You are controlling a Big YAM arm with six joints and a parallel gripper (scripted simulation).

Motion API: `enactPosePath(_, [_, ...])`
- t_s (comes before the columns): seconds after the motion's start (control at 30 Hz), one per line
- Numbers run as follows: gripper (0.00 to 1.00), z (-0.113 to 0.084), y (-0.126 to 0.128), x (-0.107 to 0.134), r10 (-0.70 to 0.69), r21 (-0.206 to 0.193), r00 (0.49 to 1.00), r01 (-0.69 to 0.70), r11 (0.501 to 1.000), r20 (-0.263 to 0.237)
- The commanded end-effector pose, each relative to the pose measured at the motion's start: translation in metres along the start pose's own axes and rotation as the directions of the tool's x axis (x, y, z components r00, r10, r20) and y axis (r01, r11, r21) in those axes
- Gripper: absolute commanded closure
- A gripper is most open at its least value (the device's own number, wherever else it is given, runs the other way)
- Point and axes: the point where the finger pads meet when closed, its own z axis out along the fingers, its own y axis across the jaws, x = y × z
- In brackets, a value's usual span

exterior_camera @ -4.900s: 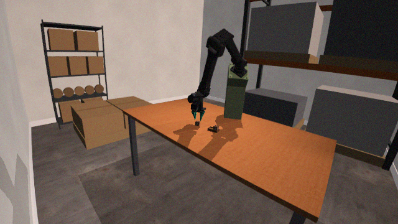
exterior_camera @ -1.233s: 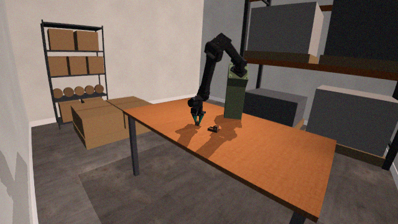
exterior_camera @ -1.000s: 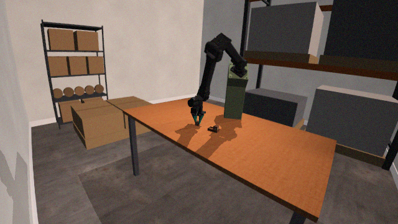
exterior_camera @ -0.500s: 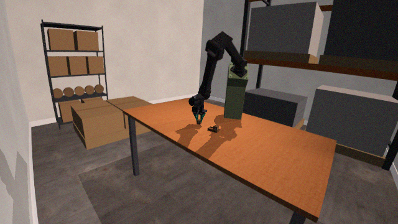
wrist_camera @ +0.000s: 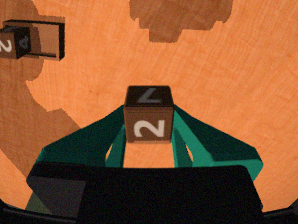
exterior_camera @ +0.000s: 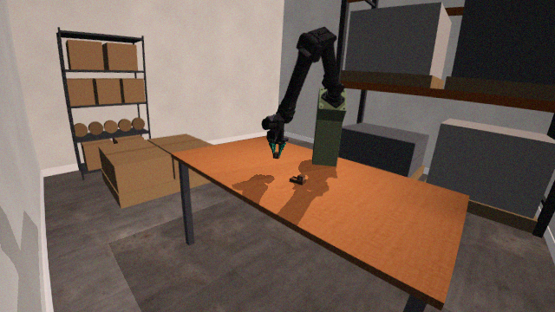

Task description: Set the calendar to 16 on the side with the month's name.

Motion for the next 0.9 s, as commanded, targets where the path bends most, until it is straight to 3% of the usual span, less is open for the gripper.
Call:
enactPosePath(0.0, [0.72,-0.008,-0.001,0.006,-0.014,0.001,1.0,0.014,1.0,-0.011])
enactPosePath(0.03, [0.72,0.007,0.009,0.01,-0.026,-0.028,0.999,0.025,0.999,-0.031])
enactPosePath(0.87, [0.72,0.006,0.009,0.009,-0.031,-0.025,0.999,0.03,0.999,-0.025])
